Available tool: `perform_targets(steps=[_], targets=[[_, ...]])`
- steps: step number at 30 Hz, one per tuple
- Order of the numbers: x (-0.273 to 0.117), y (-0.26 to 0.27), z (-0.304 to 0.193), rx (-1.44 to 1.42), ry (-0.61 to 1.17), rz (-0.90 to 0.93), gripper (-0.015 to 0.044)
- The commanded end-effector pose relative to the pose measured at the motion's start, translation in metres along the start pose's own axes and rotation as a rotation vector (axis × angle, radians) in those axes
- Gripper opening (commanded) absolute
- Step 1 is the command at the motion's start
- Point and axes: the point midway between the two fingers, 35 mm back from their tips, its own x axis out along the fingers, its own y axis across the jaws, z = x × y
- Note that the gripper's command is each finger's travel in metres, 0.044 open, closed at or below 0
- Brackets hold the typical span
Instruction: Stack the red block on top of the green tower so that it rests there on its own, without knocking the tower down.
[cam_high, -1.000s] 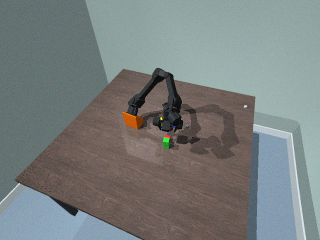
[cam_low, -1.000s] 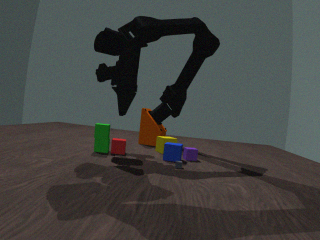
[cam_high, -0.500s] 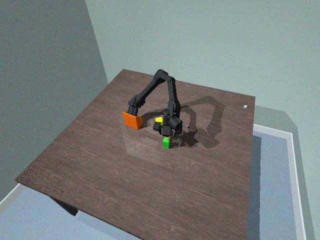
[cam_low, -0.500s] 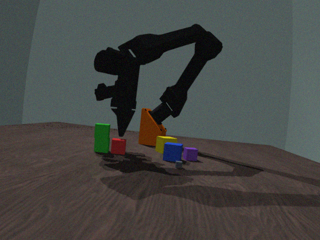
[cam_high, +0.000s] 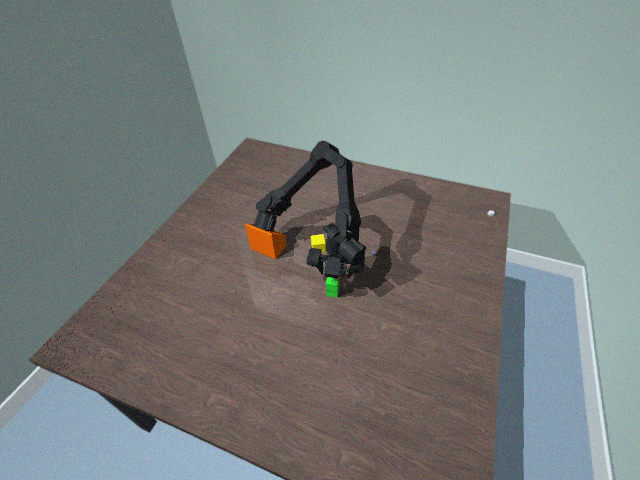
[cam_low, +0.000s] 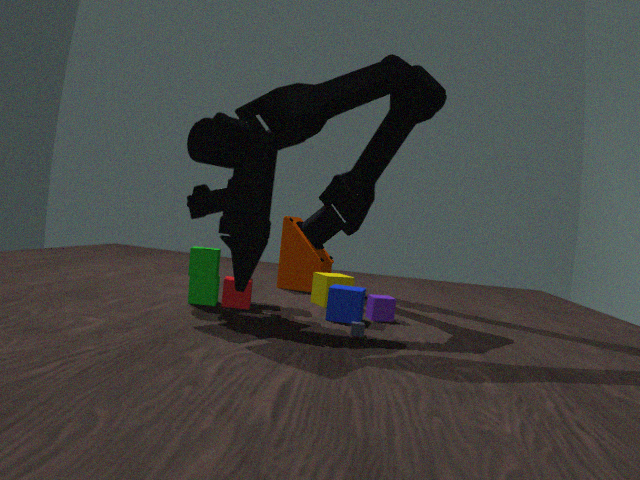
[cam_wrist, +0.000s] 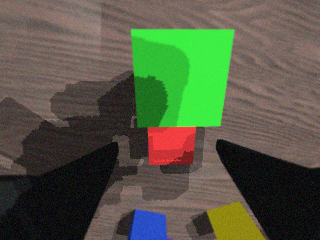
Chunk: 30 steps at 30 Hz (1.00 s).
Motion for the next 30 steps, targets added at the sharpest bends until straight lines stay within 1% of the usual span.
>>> perform_targets(steps=[1, 11, 23, 30], targets=[[0.006, -0.002, -0.001, 0.009, 0.007, 0.001, 0.0440], [0.021, -0.002, -0.002, 0.009, 0.009, 0.001, 0.0440], [0.021, -0.002, -0.002, 0.009, 0.009, 0.001, 0.0440], [0.021, -0.002, -0.002, 0.009, 0.009, 0.001, 0.0256]])
